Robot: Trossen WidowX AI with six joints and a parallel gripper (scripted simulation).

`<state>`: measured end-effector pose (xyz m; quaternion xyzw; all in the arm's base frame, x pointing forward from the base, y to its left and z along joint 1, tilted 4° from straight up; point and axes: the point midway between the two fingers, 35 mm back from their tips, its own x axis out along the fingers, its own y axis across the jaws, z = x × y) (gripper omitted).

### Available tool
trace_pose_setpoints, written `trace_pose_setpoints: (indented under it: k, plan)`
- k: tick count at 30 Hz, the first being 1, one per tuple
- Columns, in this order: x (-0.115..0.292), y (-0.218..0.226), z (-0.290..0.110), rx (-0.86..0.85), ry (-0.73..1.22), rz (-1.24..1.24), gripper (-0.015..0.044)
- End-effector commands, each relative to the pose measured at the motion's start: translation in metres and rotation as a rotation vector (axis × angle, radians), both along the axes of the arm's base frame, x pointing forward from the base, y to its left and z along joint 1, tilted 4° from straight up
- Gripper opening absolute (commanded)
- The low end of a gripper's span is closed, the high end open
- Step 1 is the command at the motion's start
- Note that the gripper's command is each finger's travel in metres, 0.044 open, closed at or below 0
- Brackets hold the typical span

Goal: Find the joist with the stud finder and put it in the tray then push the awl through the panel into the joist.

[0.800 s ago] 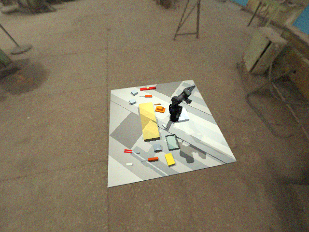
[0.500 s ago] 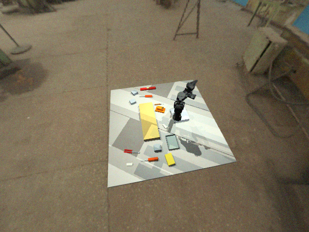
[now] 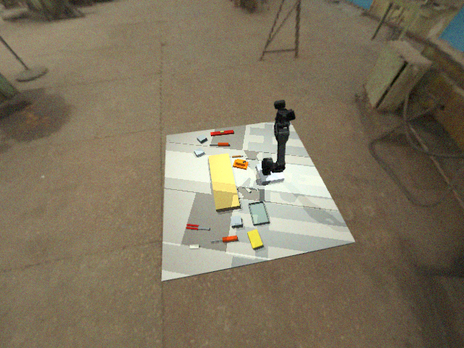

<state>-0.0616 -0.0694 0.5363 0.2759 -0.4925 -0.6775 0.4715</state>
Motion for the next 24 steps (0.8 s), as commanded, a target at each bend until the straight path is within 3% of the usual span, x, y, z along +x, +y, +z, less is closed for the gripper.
trace_pose_setpoints:
  k: [1, 13, 24]
  plan:
    - [0.019, -0.048, -0.023, 0.147, 0.117, 0.143, 0.044]
    - [0.116, -0.151, -0.133, 0.537, 0.567, 0.612, 0.044]
    - [0.218, -0.157, -0.267, 0.753, 1.073, 1.104, 0.044]
